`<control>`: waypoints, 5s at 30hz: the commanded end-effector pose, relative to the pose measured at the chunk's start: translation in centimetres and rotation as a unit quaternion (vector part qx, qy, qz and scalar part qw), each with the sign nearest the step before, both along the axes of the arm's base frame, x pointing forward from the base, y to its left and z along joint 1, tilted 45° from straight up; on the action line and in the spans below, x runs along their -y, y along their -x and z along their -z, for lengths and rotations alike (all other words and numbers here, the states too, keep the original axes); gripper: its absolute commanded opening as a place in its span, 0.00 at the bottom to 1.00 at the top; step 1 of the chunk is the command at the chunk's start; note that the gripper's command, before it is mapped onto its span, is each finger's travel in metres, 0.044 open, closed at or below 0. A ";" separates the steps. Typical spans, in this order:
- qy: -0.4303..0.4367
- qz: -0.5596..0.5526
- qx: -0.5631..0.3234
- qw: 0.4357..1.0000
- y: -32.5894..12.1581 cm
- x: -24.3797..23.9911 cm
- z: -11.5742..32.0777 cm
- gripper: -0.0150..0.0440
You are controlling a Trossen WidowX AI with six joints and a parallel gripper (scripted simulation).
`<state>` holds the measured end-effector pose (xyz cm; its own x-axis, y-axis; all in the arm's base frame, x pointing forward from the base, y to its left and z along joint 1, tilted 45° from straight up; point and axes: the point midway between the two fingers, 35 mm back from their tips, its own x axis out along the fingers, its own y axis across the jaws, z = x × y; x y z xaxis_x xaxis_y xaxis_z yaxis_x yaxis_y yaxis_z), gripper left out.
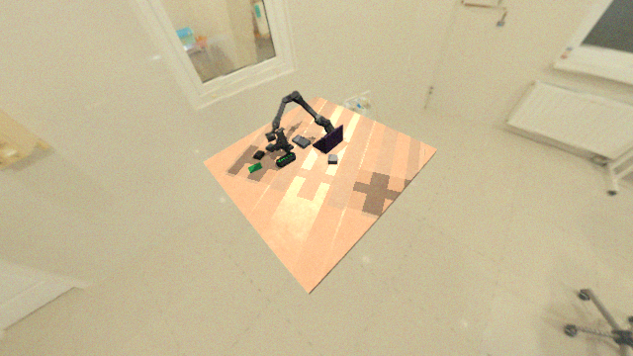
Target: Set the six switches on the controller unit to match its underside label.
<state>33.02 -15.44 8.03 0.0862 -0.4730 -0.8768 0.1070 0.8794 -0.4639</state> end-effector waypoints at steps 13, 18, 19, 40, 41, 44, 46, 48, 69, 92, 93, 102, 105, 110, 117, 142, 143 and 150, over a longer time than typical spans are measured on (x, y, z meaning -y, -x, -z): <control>-0.003 -0.002 -0.001 1.000 -0.1 -0.5 0.6 0.25; -0.003 -0.002 -0.001 1.000 -0.1 -0.7 0.8 0.25; -0.003 -0.002 -0.001 1.000 -0.1 -0.7 0.8 0.25; -0.004 -0.002 -0.002 1.000 -0.3 -1.7 1.8 0.25; -0.004 -0.002 -0.002 1.000 -0.3 -1.7 1.9 0.25; -0.004 -0.002 -0.002 1.000 -0.4 -1.9 2.0 0.25; -0.004 -0.002 -0.002 1.000 -0.5 -1.9 2.1 0.25; -0.004 -0.002 -0.001 1.000 -0.5 -2.0 2.1 0.25; -0.004 -0.002 -0.001 1.000 -1.0 -2.8 2.9 0.25; -0.004 -0.002 -0.001 1.000 -1.6 -3.7 3.7 0.25; -0.004 -0.002 -0.001 1.000 -1.7 -3.7 3.7 0.25; -0.004 -0.002 -0.001 1.000 -2.0 -4.0 4.0 0.25; -0.004 -0.002 -0.001 1.000 -2.1 -4.1 4.1 0.25; -0.004 -0.002 -0.001 1.000 -2.3 -4.3 4.3 0.25; -0.004 -0.002 -0.001 1.000 -2.6 -4.6 4.5 0.25; 0.070 -0.304 -0.244 0.918 -5.2 -5.2 -2.7 0.25; 0.076 -0.334 -0.269 0.900 -5.7 -5.4 -2.5 0.25; 0.104 -0.520 -0.434 0.729 -9.5 -7.7 -0.7 0.25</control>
